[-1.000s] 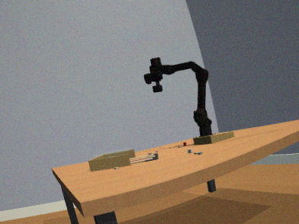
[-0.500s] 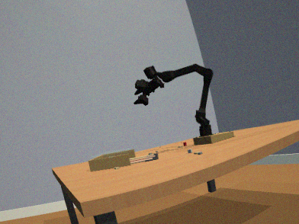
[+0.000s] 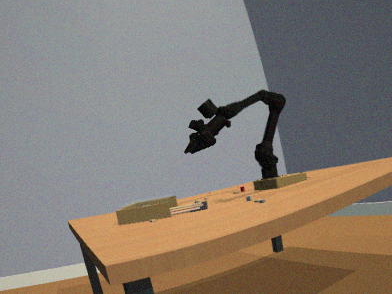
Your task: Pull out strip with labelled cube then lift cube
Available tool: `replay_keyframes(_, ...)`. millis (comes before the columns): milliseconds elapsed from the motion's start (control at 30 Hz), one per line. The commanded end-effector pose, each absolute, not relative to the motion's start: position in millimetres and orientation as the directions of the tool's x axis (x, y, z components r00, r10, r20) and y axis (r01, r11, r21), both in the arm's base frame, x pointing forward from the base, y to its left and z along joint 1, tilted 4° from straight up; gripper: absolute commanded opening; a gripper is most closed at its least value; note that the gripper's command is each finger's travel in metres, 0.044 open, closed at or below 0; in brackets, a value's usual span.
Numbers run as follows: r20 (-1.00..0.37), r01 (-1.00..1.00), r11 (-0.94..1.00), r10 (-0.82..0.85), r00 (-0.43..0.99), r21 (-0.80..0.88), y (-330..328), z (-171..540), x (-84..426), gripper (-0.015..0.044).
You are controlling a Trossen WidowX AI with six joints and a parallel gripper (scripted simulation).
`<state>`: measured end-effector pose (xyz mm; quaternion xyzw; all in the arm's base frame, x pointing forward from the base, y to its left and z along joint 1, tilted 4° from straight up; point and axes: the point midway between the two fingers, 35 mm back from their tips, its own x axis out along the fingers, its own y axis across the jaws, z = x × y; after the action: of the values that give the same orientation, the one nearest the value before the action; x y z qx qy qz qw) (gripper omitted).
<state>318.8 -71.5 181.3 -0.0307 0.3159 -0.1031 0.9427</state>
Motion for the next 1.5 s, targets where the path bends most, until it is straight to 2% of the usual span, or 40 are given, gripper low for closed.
replay_keyframes(0, -0.616, 0.134, 0.991, -0.109, 0.78, -0.006, -42, 166, 312, 0.04)
replay_keyframes(667, -0.616, 0.134, 0.991, -0.109, 0.78, -0.006, -42, 166, 312, 0.04)
replay_keyframes(833, -0.736, 0.192, 0.981, -0.117, 0.667, 0.019, -53, 151, 325, 0.0269)
replay_keyframes(1167, -0.965, 0.388, 0.921, -0.079, 0.252, 0.026, -89, 96, 345, 0.0006)
replay_keyframes(1367, -1.0, 0.494, 0.869, -0.013, -0.014, -0.019, -109, 59, 344, 0.0)
replay_keyframes(1467, -0.999, 0.504, 0.863, -0.005, -0.043, -0.026, -110, 55, 343, 0.0)
